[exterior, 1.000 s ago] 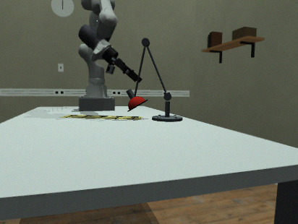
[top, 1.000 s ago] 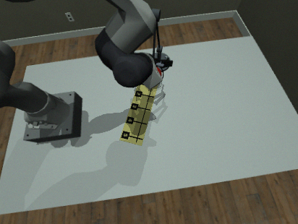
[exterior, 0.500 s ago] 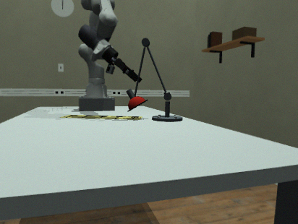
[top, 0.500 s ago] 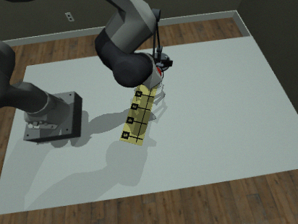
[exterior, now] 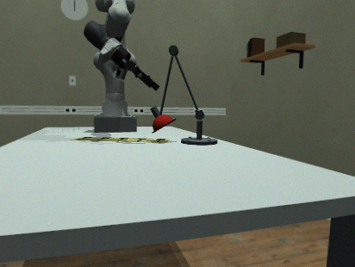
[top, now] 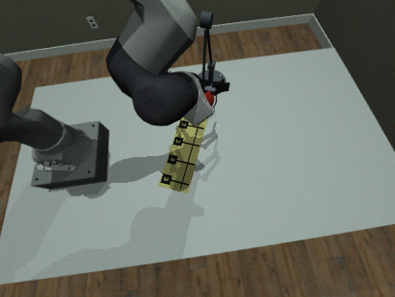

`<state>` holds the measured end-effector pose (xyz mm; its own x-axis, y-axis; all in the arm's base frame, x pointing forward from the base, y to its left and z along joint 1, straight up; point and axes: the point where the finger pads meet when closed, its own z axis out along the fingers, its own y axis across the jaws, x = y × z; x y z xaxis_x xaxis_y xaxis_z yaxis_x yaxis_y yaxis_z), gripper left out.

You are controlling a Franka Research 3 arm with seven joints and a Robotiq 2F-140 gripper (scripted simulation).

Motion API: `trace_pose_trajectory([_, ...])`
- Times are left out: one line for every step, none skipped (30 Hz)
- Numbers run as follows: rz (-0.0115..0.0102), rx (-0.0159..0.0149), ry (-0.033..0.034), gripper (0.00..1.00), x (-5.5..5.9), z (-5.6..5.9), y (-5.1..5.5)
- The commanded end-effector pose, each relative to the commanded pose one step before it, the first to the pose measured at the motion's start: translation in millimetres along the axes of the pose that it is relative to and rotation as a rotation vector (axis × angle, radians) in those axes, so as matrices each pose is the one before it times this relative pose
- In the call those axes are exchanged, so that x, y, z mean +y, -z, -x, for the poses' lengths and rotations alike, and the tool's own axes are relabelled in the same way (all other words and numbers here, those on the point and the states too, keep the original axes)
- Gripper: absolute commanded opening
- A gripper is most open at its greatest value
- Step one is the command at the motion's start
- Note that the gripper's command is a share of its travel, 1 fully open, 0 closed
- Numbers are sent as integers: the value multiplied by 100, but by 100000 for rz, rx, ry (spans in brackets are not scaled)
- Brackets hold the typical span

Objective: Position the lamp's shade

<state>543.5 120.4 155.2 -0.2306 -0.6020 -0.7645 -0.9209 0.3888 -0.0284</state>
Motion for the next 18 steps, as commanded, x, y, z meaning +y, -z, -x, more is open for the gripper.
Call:
trace_pose_trajectory([2095, -365, -1946, 100, 635, 199, 599])
trace_pose_trajectory([-149, 22, 130, 100, -35, -3, 414])
trace_pose_trajectory([-149, 22, 130, 100, -36, -3, 414])
trace_pose_trajectory([-149, 22, 130, 100, -36, -3, 414])
trace_pose_trajectory([-149, 22, 130, 100, -37, -3, 414])
trace_pose_trajectory([-149, 22, 130, 100, -38, -3, 414])
trace_pose_trajectory([-149, 22, 130, 100, -38, -4, 414])
trace_pose_trajectory([-149, 22, 130, 100, -39, -4, 414])
trace_pose_trajectory([-149, 22, 130, 100, -39, -4, 414])
trace_pose_trajectory([-149, 22, 130, 100, -40, -4, 414])
trace_pose_trajectory([-149, 22, 130, 100, -41, -4, 414])
trace_pose_trajectory([-149, 22, 130, 100, -41, -4, 414])
trace_pose_trajectory([-149, 22, 130, 100, -42, -4, 414])
trace_pose_trajectory([-149, 22, 130, 100, -43, -5, 414])
trace_pose_trajectory([-149, 22, 130, 100, -43, -5, 414])
trace_pose_trajectory([-149, 22, 130, 100, -44, -5, 413])
trace_pose_trajectory([0, 0, 0, 100, 0, 0, 0])
trace_pose_trajectory([0, 0, 0, 100, 0, 0, 0])
